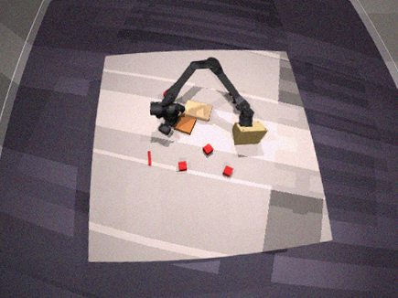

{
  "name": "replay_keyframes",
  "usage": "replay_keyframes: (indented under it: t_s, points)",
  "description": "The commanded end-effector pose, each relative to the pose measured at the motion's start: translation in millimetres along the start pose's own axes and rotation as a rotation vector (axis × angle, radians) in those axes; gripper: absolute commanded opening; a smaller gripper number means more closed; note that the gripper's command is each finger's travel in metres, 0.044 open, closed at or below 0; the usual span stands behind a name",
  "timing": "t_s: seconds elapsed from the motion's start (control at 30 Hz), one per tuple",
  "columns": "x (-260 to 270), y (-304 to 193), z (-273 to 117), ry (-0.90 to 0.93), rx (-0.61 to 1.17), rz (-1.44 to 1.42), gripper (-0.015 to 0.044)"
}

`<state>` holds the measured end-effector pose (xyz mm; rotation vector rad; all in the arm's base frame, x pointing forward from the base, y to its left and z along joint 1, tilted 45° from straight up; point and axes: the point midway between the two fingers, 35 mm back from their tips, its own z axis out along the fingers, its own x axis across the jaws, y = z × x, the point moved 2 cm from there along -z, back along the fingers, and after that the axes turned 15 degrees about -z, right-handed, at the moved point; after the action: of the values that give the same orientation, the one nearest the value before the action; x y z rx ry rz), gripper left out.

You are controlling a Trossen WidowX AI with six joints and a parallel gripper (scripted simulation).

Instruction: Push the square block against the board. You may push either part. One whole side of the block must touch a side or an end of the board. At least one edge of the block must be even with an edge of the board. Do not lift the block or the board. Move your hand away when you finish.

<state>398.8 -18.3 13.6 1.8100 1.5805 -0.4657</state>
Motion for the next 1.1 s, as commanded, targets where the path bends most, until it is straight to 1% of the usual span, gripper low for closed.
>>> replay_keyframes:
  t_s: [0.0,0.43,1.07]
  points:
    - [2,-8,3,0.000,0.013,-0.008,0.0000]
    - [5,-18,3,0.001,0.013,-0.008,0.0000]
    - [-2,11,3,0.000,0.012,-0.007,0.0000]
